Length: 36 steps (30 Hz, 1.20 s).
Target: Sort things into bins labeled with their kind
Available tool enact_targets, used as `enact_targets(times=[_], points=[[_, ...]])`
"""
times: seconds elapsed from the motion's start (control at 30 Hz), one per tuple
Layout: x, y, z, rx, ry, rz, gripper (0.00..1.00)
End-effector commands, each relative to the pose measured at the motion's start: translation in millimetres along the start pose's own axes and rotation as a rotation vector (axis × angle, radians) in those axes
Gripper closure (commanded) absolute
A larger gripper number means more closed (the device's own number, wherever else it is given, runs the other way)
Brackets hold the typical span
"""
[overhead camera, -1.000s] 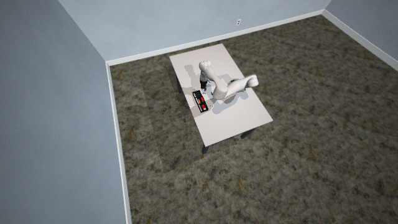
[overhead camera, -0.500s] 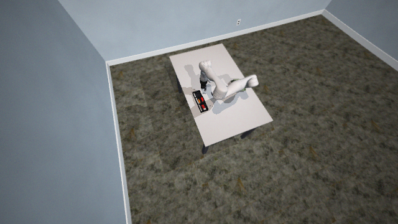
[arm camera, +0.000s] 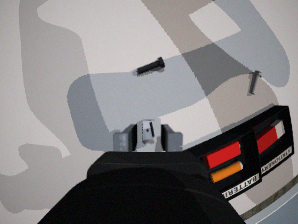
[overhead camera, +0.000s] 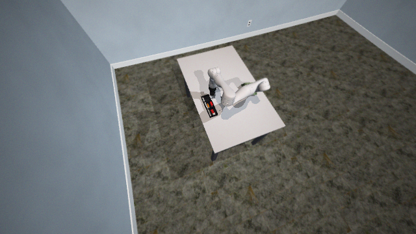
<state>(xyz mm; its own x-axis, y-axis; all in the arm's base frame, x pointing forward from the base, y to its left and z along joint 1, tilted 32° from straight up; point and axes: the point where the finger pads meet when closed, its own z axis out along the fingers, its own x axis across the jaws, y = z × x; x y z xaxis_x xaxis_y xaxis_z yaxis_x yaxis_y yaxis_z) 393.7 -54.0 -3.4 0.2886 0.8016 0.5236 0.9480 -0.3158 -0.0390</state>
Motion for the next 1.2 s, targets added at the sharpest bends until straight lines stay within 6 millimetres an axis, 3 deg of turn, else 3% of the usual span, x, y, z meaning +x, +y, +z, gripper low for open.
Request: enact_targets(times=[0.0, 1.17], points=[[-1, -3, 16, 0.004, -0.004, 0.002, 0.38], [0, 0, 25, 0.005, -0.002, 0.007, 0.38]])
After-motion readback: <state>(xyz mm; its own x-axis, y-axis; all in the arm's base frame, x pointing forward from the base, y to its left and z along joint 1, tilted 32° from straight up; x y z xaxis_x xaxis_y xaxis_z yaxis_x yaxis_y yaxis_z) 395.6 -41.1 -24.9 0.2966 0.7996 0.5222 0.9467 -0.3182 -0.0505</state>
